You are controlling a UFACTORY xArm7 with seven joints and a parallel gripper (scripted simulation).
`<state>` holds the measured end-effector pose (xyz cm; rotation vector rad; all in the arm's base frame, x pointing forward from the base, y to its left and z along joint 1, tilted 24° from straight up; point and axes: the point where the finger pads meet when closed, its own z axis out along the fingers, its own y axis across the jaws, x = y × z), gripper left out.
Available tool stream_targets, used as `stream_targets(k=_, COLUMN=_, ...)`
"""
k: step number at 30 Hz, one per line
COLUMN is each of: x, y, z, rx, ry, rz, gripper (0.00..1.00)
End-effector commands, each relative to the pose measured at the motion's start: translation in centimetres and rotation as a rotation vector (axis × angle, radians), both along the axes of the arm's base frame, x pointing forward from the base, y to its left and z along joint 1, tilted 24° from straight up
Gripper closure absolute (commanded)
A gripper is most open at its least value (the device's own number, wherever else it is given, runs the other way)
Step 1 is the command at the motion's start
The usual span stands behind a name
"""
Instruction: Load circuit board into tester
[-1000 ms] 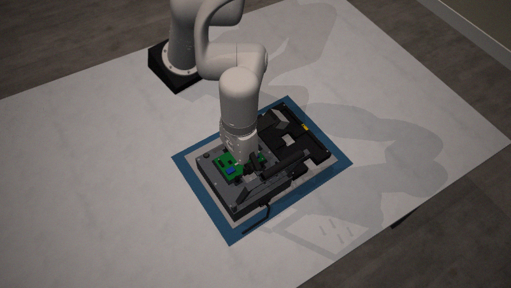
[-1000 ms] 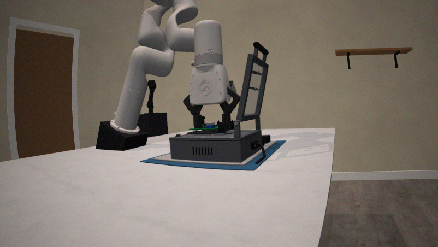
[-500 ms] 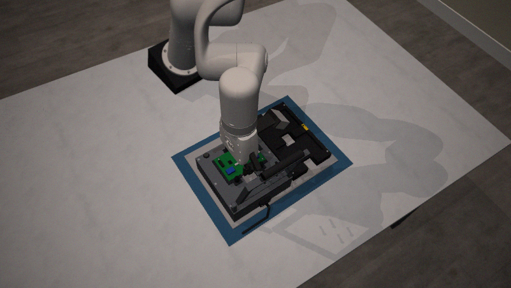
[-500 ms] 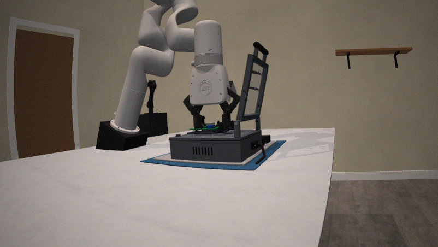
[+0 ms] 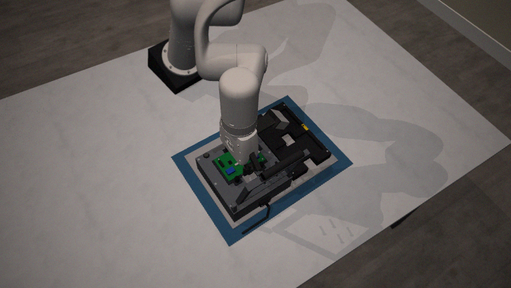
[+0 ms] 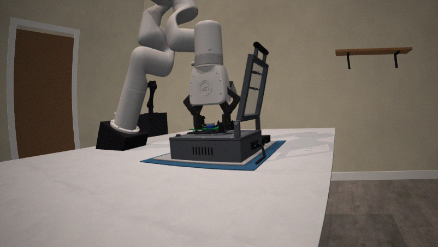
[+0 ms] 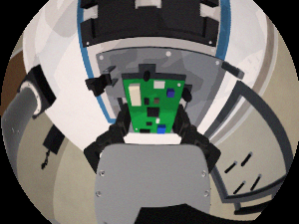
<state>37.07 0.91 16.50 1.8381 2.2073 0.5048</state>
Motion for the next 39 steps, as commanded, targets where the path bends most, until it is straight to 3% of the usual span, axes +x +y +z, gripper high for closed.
stream_targets(k=1, x=0.16, y=-0.01, z=0.21, rx=0.0, ry=-0.005, rz=0.0, gripper=0.21)
stream_targets(k=33, x=0.27, y=0.03, z=-0.06, rx=0.0, ry=-0.005, rz=0.0, gripper=0.21)
stream_targets(k=34, x=0.27, y=0.03, z=-0.06, rx=0.0, ry=-0.005, rz=0.0, gripper=0.0)
stream_targets(k=39, x=0.27, y=0.03, z=-0.06, rx=0.0, ry=-0.005, rz=0.0, gripper=0.0)
